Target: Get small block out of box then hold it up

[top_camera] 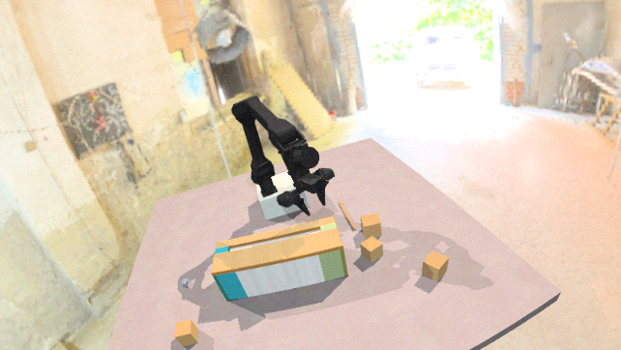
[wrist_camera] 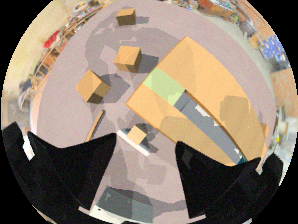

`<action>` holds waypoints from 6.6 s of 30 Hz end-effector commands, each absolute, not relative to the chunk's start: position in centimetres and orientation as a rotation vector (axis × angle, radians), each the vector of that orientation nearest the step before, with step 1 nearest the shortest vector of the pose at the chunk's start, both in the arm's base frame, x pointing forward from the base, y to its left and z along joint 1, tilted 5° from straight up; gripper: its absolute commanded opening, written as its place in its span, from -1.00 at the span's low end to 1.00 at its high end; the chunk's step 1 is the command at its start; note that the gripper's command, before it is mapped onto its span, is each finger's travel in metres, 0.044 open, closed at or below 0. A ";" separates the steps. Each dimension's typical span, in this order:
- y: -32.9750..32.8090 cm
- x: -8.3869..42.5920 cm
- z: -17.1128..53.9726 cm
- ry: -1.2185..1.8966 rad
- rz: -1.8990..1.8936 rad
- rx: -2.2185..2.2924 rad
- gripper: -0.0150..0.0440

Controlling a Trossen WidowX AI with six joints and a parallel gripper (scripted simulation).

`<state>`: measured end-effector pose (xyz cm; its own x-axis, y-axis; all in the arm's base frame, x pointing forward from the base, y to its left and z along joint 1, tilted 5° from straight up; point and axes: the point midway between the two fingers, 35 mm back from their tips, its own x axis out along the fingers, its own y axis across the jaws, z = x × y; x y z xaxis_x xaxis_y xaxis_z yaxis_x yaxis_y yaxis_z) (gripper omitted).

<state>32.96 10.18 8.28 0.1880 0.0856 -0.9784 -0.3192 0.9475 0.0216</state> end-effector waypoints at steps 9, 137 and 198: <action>11.5 31.3 8.0 0.948 1.108 -1.560 0.47; 12.2 27.9 4.3 -0.074 1.777 -2.682 -0.49; 12.1 23.8 9.5 -0.624 1.769 -2.851 -0.49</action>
